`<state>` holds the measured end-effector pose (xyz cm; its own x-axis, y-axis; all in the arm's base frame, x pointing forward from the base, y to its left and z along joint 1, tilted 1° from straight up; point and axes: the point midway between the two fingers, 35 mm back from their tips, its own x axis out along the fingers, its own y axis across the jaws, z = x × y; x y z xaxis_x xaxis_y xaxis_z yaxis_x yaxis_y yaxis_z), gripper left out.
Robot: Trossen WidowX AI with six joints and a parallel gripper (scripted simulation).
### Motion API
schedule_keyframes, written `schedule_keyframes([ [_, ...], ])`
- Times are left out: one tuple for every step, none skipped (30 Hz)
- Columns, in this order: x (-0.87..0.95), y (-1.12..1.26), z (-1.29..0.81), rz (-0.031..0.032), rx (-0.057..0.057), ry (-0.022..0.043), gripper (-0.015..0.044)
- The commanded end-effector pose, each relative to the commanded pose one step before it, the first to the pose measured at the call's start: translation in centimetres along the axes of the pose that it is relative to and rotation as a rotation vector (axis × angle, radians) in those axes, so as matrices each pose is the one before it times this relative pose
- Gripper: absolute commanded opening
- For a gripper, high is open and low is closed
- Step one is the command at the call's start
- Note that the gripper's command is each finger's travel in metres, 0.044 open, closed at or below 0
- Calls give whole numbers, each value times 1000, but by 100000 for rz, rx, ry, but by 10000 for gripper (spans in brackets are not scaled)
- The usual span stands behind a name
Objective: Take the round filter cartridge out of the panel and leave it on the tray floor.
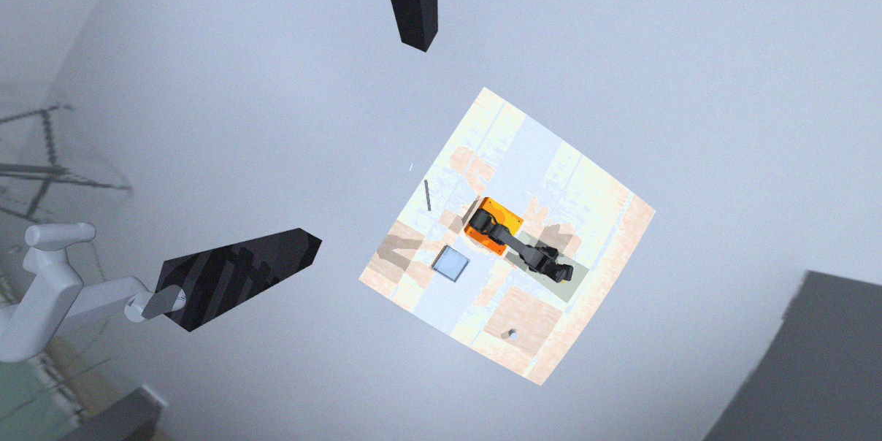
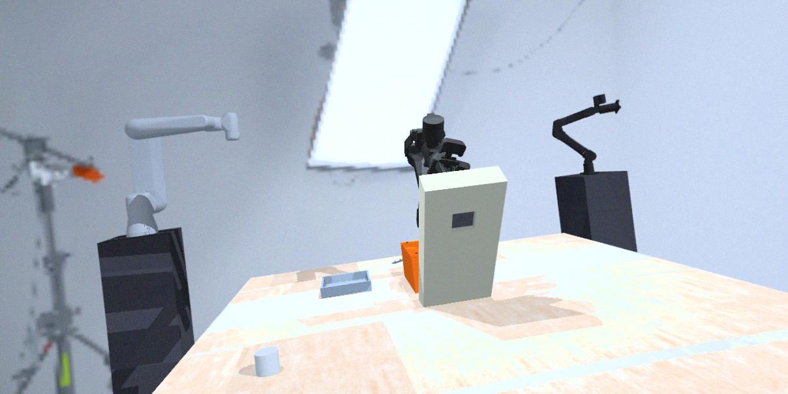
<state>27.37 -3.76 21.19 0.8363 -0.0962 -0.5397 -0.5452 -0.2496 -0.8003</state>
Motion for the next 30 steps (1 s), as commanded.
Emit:
schedule_keyframes([
  [707,135,108,436,-301,-546,115],
  [162,-7,-3,-10,0,3,115],
  [162,-6,-3,-10,0,3,115],
  [162,-5,-2,-10,0,3,115],
  [162,-4,-2,-10,0,3,115],
  [162,-3,-1,-10,0,3,115],
  [161,-2,-1,-10,0,3,115],
  [161,-1,0,-10,0,3,115],
  [161,0,0,-10,0,3,115],
  [161,1,1,-10,0,3,115],
  [160,3,1,-10,0,3,115],
  [161,4,2,-10,0,3,115],
  [160,5,2,-10,0,3,115],
  [160,6,3,-9,0,3,115],
  [159,7,3,-9,0,3,115],
  [160,8,4,-9,0,3,115],
  [159,9,4,-9,0,3,115],
  [159,10,5,-9,0,3,115],
  [158,11,5,-9,0,3,115],
  [159,12,6,-9,0,3,115],
  [158,13,6,-9,0,3,115],
  [158,14,7,-9,0,3,115],
  [157,15,7,-9,0,3,115],
  [126,13,6,-7,0,2,115],
  [75,8,4,-4,0,1,115],
  [25,3,1,-1,0,0,115],
  [0,16,3,1,0,0,115],
  [0,33,6,2,0,0,115],
  [0,37,4,2,-1,0,115],
  [0,16,2,1,0,0,115],
])
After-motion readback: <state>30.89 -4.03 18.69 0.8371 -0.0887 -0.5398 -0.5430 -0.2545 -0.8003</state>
